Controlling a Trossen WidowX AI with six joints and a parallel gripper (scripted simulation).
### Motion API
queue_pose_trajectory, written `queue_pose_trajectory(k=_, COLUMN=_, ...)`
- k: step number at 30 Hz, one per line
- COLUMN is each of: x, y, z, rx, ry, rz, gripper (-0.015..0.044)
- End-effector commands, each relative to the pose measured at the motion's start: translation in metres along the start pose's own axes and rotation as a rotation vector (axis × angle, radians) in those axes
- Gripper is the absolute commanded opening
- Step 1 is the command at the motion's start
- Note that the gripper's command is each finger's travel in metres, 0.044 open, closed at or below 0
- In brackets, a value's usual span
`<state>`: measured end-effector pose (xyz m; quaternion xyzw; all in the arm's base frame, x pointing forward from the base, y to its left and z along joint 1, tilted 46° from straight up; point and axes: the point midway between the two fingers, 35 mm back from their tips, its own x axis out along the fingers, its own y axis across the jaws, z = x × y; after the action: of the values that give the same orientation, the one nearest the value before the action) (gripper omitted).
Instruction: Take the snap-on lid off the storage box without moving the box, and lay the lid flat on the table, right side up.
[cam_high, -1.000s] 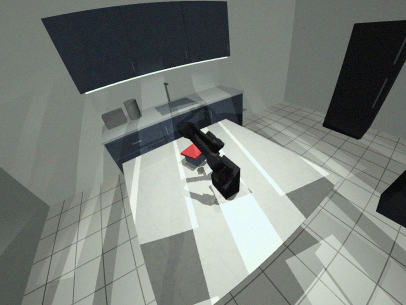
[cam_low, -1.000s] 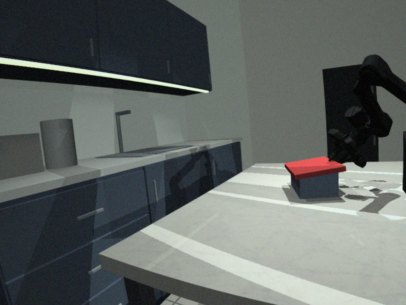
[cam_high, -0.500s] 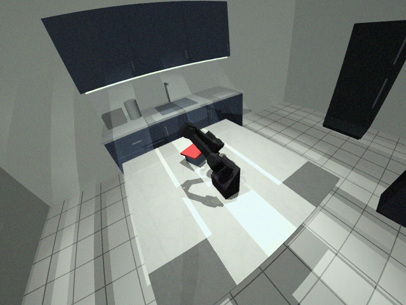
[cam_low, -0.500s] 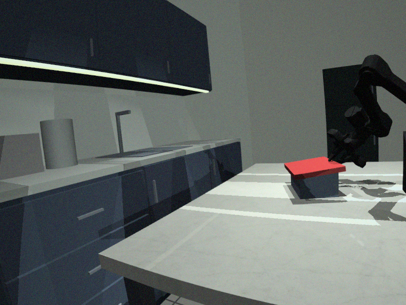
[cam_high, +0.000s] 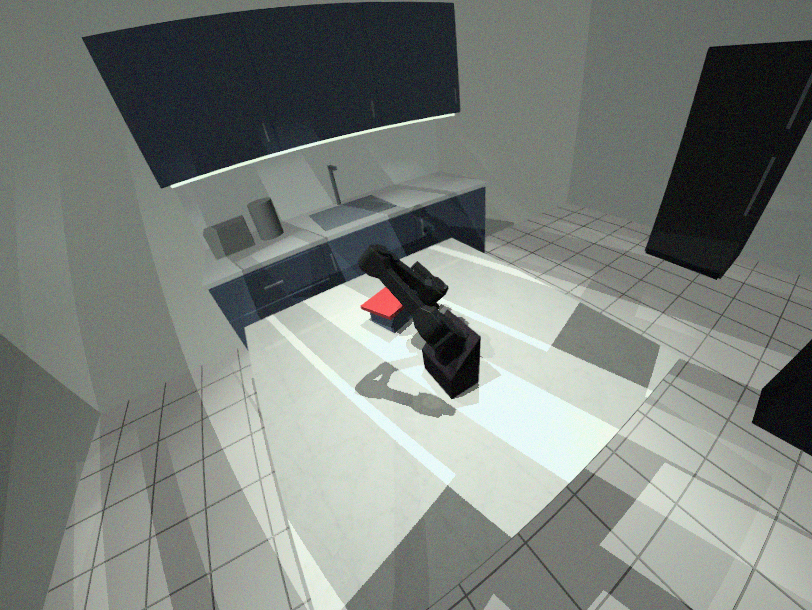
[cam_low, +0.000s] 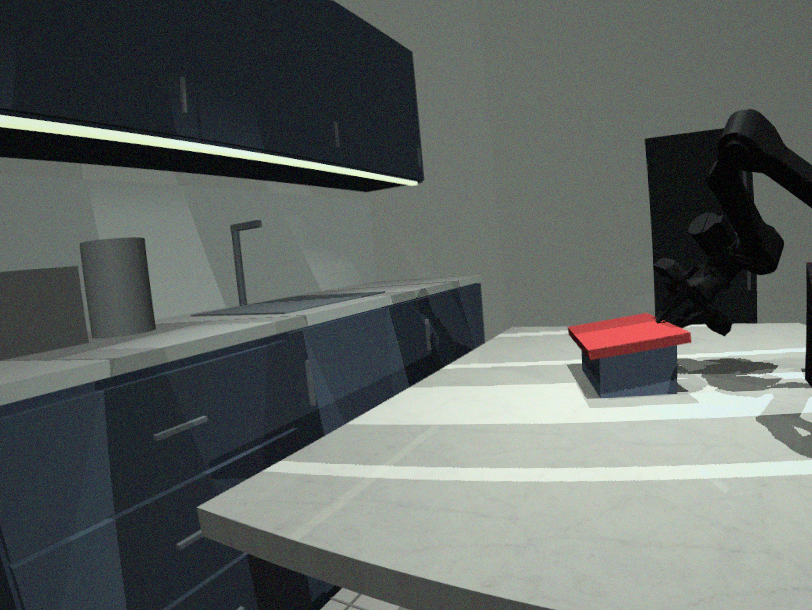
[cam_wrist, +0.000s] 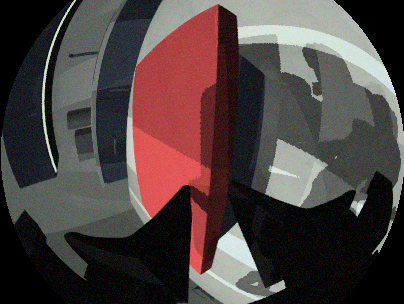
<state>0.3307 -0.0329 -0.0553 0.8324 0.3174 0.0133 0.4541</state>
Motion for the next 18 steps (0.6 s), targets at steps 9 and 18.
queue_pose_trajectory(k=9, x=0.0026, y=0.0016, z=-0.0001, rx=-0.003, ry=0.003, rz=0.000, gripper=0.0000)
queue_pose_trajectory(k=18, x=0.0032, y=0.0022, z=0.0000, rx=-0.003, ry=0.003, rz=0.000, gripper=0.0000)
